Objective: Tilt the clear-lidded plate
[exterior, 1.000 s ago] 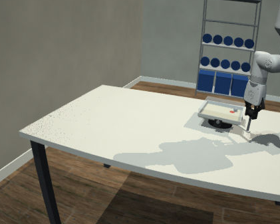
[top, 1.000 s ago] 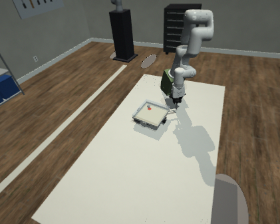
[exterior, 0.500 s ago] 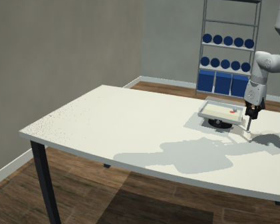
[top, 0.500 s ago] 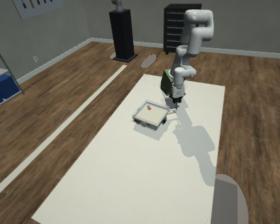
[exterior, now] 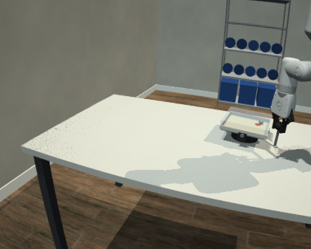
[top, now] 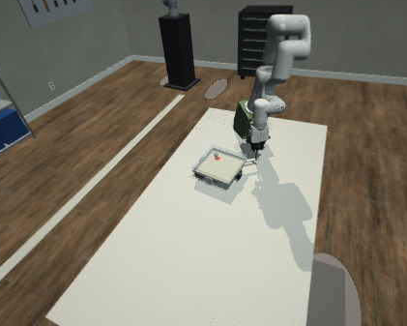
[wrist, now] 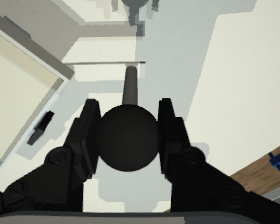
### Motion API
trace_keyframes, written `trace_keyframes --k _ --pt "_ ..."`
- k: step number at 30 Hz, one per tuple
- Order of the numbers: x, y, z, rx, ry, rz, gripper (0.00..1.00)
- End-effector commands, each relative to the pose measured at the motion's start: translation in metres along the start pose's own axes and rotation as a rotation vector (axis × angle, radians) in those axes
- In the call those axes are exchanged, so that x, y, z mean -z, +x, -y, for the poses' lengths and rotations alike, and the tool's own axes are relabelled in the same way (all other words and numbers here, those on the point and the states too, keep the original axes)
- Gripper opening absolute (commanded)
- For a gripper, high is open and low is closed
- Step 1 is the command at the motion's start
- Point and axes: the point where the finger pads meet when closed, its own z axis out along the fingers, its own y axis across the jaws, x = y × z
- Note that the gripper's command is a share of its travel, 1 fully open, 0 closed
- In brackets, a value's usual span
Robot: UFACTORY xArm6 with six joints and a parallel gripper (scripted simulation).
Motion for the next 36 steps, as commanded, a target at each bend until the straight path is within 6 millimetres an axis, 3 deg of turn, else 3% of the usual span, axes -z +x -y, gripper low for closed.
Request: trace_keyframes --k 1,36 --pt "0.0011 -0.0043 0.0008 0.001 0.002 0.008 0.0" --pt "0.0015 0.0032 0.001 0.001 0.002 0.008 0.0"
